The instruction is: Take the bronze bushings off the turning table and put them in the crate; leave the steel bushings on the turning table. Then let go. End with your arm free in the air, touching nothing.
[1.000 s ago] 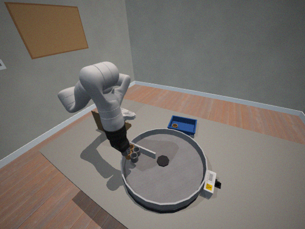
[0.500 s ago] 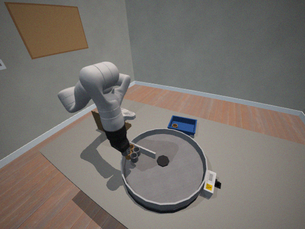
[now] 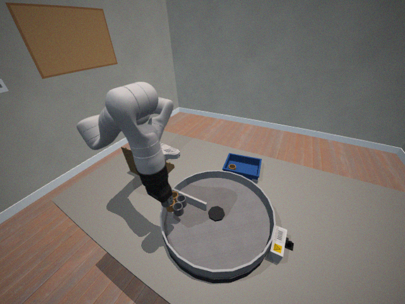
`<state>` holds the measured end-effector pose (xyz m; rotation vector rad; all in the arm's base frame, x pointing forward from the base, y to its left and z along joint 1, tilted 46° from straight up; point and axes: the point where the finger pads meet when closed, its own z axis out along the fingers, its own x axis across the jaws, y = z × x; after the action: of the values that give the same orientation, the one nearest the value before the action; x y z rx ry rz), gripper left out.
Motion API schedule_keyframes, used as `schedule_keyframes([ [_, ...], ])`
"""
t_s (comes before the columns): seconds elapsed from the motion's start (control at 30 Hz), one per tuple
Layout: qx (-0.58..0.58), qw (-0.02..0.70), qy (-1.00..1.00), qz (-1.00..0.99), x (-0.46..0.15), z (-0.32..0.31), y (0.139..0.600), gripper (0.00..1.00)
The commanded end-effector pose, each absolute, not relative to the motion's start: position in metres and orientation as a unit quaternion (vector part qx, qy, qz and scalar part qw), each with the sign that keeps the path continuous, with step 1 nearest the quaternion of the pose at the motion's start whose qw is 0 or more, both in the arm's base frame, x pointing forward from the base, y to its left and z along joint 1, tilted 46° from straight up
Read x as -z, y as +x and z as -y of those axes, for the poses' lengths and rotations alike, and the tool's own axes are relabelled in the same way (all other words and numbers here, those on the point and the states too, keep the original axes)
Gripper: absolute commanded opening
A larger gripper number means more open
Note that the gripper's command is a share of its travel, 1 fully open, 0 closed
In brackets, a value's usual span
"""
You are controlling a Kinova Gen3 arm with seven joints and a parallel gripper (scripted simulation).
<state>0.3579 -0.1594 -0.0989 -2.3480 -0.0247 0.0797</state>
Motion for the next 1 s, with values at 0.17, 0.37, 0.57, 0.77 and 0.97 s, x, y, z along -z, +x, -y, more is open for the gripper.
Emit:
schedule_keyframes([
  [0.17, -0.016, 0.386, -0.921, 0.045, 0.099, 0.161, 0.356, 0.00],
  [0.37, -0.016, 0.386, -0.921, 0.045, 0.099, 0.161, 0.356, 0.00],
  [0.57, -0.027, 0.385, -0.922, 0.019, 0.080, 0.139, 0.396, 0.00],
  [0.77, -0.026, 0.385, -0.922, 0.021, 0.075, 0.134, 0.406, 0.00],
  [0.97, -0.026, 0.385, -0.922, 0.021, 0.075, 0.134, 0.406, 0.00],
])
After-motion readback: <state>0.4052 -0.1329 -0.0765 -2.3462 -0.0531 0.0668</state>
